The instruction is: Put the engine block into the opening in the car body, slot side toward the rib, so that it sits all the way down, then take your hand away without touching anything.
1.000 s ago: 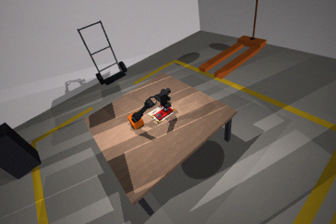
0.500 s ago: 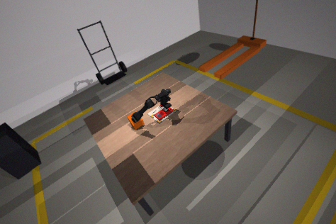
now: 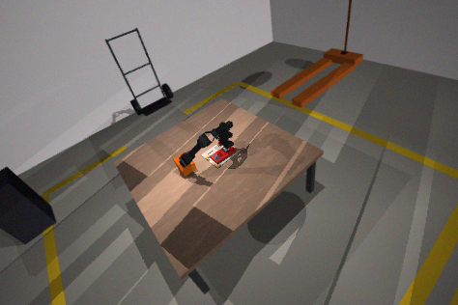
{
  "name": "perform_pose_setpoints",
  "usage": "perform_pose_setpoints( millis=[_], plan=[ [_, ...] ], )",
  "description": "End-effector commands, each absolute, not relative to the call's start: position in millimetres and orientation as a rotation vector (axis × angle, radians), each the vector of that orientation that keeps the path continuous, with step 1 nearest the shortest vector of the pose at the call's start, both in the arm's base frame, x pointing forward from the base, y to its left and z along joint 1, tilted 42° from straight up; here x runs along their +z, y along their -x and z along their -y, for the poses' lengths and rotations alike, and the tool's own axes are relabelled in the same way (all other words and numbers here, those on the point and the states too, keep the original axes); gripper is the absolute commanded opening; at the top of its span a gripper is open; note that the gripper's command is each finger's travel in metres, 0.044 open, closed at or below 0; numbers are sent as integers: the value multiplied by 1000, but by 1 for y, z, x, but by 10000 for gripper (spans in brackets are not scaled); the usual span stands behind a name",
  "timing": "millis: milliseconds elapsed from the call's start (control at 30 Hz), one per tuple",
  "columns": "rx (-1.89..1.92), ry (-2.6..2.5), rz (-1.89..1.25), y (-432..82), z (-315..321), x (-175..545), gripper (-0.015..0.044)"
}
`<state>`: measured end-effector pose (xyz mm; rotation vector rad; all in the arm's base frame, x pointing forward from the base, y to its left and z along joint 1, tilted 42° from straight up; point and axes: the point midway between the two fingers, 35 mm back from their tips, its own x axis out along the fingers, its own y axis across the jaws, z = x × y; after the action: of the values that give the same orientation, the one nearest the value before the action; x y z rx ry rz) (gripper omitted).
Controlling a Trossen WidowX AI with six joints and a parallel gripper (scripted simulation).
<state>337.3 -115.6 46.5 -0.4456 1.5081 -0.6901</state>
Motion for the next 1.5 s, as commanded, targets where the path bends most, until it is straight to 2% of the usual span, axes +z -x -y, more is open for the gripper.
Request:
perform_pose_setpoints(
  millis=[0, 1467],
  plan=[
    [-695, 445, -1505, -337, 117, 46, 158],
    [-688, 454, -1509, -336, 125, 36, 158]
  ],
)
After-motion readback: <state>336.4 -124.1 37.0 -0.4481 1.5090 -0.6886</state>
